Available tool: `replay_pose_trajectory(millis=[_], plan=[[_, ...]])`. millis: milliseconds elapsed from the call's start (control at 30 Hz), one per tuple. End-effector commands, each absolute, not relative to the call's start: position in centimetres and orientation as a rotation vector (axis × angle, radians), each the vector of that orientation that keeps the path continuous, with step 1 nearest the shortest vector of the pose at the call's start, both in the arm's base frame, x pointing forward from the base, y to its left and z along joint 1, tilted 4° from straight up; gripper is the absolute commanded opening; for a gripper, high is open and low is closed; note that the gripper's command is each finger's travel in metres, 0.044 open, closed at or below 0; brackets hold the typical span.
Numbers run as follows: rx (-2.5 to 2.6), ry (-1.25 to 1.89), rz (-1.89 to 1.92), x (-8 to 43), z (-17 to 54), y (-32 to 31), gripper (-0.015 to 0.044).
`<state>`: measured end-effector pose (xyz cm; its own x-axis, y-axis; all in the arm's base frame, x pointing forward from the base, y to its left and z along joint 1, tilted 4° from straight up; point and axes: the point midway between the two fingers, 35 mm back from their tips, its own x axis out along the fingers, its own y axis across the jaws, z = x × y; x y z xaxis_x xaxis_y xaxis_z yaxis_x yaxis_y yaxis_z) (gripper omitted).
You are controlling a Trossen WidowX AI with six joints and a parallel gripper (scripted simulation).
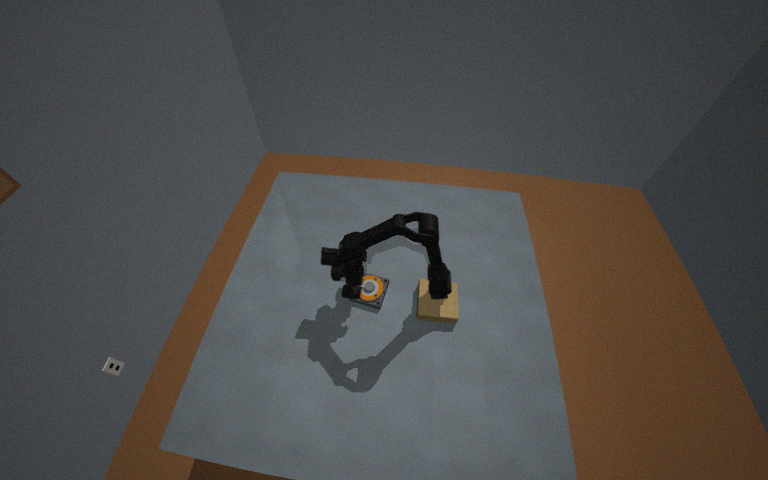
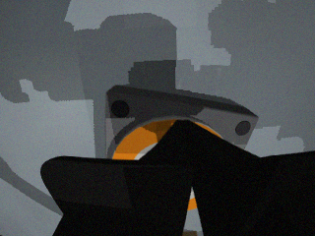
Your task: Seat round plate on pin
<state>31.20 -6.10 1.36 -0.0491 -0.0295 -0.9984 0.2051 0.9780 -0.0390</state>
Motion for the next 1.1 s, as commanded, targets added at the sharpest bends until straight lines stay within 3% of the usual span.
replay_pose_trajectory(millis=[0, 1067], plan=[[0.147, 1.603, -0.171, 31.5, 1.3, -5.3, 0.0], [0.148, 1.603, -0.17, 31.3, 1.3, -3.9, 0.0]])
